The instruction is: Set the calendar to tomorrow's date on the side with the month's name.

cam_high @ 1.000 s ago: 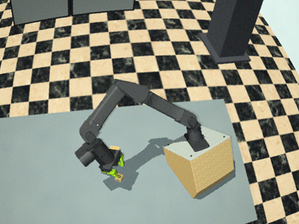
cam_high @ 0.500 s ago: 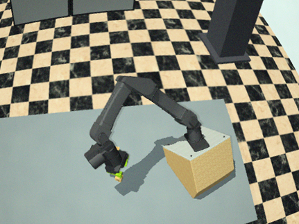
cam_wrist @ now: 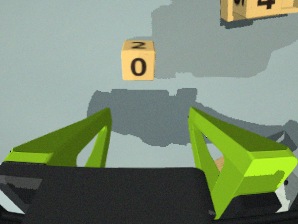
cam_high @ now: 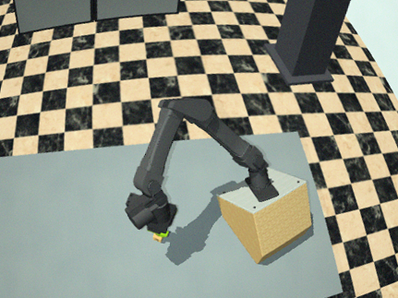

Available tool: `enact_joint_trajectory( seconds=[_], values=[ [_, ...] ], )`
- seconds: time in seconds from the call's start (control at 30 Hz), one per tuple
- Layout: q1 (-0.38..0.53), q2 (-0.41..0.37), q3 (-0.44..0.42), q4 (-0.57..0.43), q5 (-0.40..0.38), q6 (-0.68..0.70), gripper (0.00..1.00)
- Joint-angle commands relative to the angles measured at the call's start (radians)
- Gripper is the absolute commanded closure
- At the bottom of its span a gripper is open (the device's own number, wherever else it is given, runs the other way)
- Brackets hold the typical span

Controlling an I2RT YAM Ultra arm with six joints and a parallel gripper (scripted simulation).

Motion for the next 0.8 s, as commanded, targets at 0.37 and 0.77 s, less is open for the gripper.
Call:
enact_joint_trajectory(
  seconds=[0.37,0.77],
  values=[
    [0.047,-0.046,0.013,0.091,0.081,0.018,0.0],
    [0.047,-0.046,0.013,0.087,0.081,0.017,0.0]
  ],
)
